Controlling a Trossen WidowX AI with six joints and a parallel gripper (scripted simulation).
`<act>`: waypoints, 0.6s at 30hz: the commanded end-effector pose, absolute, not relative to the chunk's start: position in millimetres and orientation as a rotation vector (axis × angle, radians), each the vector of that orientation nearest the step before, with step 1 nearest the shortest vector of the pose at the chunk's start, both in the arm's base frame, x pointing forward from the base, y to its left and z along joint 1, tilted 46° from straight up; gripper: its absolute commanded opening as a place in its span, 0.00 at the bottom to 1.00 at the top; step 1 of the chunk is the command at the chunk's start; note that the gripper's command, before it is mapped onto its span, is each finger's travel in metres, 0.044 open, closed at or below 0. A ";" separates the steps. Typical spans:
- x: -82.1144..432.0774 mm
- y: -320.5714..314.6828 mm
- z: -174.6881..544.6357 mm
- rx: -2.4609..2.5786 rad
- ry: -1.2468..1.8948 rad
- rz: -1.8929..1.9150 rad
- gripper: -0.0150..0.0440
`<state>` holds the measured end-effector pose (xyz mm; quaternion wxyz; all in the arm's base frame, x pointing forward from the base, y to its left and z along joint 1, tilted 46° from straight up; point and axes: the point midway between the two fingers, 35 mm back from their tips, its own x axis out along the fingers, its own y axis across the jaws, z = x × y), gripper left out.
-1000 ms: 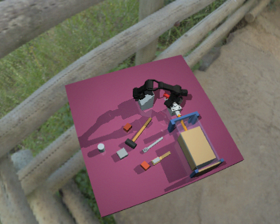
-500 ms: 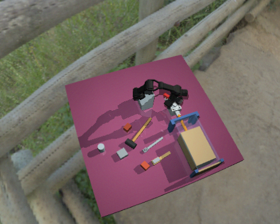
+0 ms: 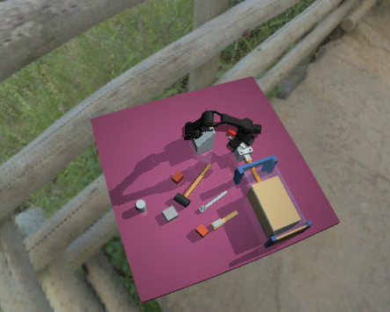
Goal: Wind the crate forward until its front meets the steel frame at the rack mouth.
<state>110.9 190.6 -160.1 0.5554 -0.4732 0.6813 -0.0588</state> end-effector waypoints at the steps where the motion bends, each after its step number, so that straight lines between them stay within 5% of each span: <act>1: 112.0 187.6 -162.6 -1.147 1.617 -0.118 0.25; 18: 115.2 185.6 -158.8 -1.277 1.645 0.000 0.25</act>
